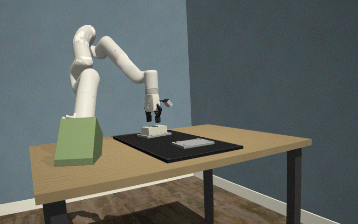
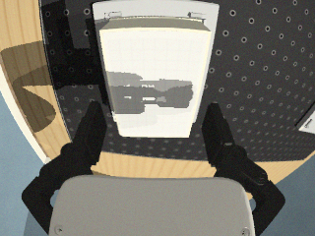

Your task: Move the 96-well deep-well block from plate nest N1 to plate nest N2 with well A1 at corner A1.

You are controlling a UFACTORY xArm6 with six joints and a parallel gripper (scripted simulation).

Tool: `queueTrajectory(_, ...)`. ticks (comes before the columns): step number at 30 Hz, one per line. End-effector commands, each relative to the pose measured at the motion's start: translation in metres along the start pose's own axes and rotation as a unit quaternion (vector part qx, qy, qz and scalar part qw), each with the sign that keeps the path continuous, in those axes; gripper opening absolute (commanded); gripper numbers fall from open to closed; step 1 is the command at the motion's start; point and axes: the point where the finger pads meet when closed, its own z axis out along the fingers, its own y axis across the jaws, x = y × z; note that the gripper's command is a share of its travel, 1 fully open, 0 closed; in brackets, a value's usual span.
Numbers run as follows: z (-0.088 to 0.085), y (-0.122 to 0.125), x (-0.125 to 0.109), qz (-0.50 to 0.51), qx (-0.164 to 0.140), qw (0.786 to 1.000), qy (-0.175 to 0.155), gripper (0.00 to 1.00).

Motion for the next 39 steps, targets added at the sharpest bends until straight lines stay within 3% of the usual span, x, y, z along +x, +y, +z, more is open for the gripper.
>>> queueTrajectory(1, 0.006, 0.0, 0.001, -0.001, 0.0, 1.0, 0.002, 1.0)
queueTrajectory(22, 0.037, 0.0, 0.001, 0.0, 0.0, 1.0, 0.002, 1.0)
queueTrajectory(39, 0.039, 0.0, 0.001, 0.0, 0.0, 1.0, 0.002, 1.0)
